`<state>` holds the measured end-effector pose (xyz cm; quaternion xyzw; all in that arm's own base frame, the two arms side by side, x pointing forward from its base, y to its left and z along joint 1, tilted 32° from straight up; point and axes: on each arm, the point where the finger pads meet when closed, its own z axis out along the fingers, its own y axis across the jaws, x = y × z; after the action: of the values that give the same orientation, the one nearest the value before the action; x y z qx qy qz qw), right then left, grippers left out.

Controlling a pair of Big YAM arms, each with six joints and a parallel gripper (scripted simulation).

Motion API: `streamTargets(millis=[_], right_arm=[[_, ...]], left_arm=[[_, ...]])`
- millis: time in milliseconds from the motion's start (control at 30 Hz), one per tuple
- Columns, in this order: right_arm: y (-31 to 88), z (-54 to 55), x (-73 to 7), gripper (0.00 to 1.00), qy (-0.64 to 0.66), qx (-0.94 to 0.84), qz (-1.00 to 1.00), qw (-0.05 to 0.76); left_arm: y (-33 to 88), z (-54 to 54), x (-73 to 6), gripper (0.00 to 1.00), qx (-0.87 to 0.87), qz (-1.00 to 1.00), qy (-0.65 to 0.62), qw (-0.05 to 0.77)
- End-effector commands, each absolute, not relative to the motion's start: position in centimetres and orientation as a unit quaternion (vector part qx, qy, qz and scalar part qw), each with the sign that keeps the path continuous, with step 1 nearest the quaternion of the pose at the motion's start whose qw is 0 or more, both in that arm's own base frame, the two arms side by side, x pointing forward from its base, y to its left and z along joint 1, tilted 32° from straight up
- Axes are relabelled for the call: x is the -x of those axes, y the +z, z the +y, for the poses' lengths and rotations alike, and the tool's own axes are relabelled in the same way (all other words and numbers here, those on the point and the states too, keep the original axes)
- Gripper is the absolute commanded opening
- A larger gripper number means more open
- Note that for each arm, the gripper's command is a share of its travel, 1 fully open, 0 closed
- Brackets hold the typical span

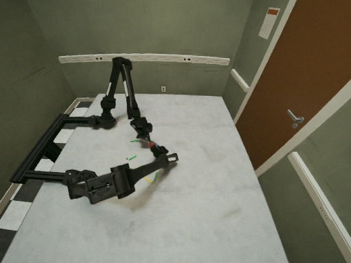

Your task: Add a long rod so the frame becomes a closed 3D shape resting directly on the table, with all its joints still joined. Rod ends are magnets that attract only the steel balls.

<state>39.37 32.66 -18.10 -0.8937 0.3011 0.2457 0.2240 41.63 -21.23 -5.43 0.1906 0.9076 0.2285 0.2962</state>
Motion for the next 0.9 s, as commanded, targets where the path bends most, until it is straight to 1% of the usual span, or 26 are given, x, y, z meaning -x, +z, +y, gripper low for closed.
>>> streamTargets(millis=[0,300,367,467,500,700,867], right_arm=[[-17.9,33.3,-40.3,0.00,0.241,0.895,0.297,0.231],[-17.9,33.3,-40.3,0.00,0.241,0.895,0.297,0.231],[-17.9,33.3,-40.3,0.00,0.241,0.895,0.297,0.231],[-17.9,33.3,-40.3,0.00,0.241,0.895,0.297,0.231],[-17.9,33.3,-40.3,0.00,0.241,0.895,0.297,0.231],[-17.9,33.3,-40.3,0.00,0.241,0.895,0.297,0.231],[-17.9,33.3,-40.3,0.00,0.241,0.895,0.297,0.231]], left_arm=[[-5.1,-21.7,-43.7,0.00,-0.191,0.908,0.233,0.292],[-5.1,-22.0,-43.6,0.00,-0.193,0.907,0.233,0.293],[-3.4,-23.1,-43.1,0.00,-0.181,0.904,0.215,0.322],[-3.4,-23.1,-43.1,0.00,-0.181,0.904,0.215,0.322],[-4.4,-22.8,-43.6,0.00,-0.186,0.906,0.223,0.309],[-2.0,-23.0,-45.4,0.00,-0.163,0.903,0.210,0.336],[-3.1,-23.1,-46.1,0.00,-0.169,0.903,0.215,0.330]])
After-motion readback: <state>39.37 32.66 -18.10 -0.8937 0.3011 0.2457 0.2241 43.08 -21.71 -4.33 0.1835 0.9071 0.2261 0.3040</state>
